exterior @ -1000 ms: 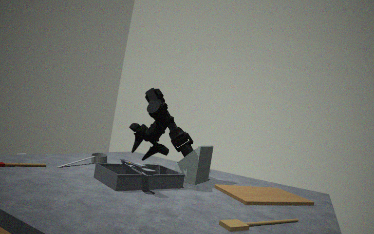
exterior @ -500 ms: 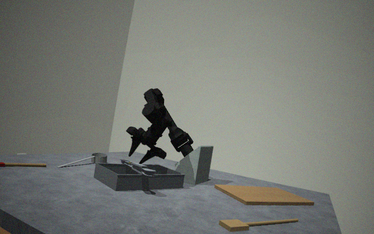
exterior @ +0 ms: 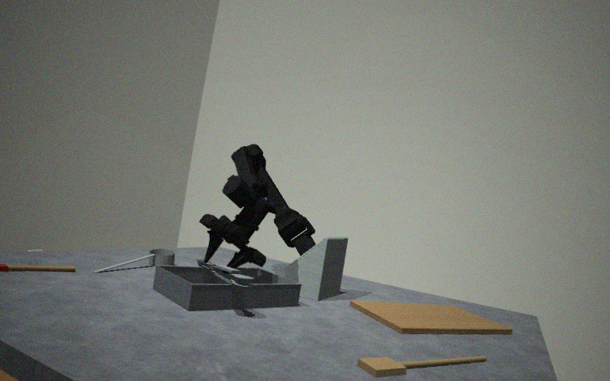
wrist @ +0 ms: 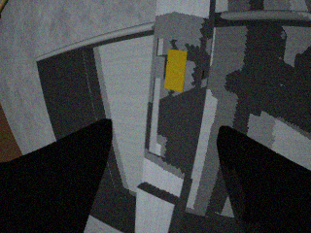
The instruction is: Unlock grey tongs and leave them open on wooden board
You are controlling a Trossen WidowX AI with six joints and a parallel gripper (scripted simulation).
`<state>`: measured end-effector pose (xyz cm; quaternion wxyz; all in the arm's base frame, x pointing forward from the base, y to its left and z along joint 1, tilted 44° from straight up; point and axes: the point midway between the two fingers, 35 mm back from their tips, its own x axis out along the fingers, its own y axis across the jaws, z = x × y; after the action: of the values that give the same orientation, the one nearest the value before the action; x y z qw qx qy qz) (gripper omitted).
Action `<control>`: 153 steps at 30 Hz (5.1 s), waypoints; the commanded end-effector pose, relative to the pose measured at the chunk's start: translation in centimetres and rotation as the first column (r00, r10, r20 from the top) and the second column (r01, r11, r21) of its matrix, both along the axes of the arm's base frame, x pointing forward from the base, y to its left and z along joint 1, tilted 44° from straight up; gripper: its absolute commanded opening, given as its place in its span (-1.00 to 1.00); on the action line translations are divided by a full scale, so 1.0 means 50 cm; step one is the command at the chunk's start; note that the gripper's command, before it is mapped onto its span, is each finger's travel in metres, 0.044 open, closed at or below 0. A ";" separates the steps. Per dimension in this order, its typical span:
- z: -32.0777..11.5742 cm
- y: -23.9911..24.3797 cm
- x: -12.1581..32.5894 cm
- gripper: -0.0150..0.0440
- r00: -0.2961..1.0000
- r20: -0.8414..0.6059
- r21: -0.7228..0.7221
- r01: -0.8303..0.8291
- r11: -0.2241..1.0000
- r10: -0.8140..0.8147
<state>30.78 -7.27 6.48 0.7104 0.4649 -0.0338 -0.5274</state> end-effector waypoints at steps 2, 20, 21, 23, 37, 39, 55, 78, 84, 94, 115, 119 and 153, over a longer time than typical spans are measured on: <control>-0.011 -0.015 0.003 0.39 1.000 -0.012 -0.001 0.001 1.000 -0.001; -0.027 -0.065 0.021 0.39 1.000 -0.005 -0.019 -0.004 1.000 0.004; -0.028 -0.065 0.021 0.39 1.000 -0.005 -0.019 -0.004 1.000 0.004; -0.021 -0.061 0.023 0.30 1.000 0.006 -0.018 -0.003 1.000 0.003; -0.021 -0.061 0.023 -0.35 1.000 0.006 -0.018 -0.003 1.000 0.003; -0.021 -0.061 0.023 -0.53 1.000 0.006 -0.018 -0.003 1.000 0.003; 0.088 0.046 0.020 -1.00 1.000 -0.005 -0.016 -0.004 1.000 0.004; 0.076 0.043 0.028 -1.00 0.987 -0.143 0.101 0.090 0.991 -0.075; 0.075 0.040 0.023 -1.00 0.970 -0.209 0.145 0.155 0.977 -0.122; 0.083 0.037 0.005 -1.00 0.922 -0.323 0.198 0.287 0.937 -0.215; 0.070 0.070 0.016 -1.00 0.829 -0.559 0.148 0.114 0.982 -0.012; 0.061 0.087 0.023 -1.00 0.757 -0.647 0.141 0.010 0.990 0.085; -0.021 0.239 0.058 -1.00 -0.351 -0.882 0.471 -0.643 0.604 0.314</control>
<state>33.68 3.93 5.82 0.7091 -0.1446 0.5982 -0.3442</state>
